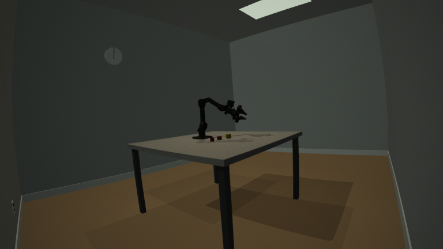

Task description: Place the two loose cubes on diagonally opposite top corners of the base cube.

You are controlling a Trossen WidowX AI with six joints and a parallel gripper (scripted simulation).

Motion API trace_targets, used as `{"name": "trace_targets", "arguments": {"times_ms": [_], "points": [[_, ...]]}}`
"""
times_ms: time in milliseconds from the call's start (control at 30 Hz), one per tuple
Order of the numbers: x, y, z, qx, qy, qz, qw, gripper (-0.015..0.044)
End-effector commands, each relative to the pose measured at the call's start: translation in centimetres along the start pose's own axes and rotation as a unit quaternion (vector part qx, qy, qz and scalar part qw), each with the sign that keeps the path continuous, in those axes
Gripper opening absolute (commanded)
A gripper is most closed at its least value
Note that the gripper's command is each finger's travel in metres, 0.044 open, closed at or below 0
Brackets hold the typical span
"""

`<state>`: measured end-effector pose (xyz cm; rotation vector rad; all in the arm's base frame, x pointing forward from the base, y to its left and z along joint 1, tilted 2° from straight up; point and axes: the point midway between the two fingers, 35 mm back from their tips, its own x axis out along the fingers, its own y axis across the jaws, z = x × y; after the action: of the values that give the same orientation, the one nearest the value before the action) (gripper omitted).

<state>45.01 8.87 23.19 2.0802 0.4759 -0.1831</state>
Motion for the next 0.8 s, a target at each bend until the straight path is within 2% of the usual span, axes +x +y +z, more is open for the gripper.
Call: {"name": "trace_targets", "arguments": {"times_ms": [0,200,400,767], "points": [[-0.8,-0.6,3.5,-0.047,-0.068,-0.054,0.995,0.0265],[-3.5,-2.1,8.2,-0.110,-0.151,-0.159,0.969,0.0265],[-7.7,-3.7,11.9,-0.158,-0.204,-0.279,0.925,0.0265],[-18.2,-6.2,14.8,-0.202,-0.212,-0.506,0.811,0.0265]]}}
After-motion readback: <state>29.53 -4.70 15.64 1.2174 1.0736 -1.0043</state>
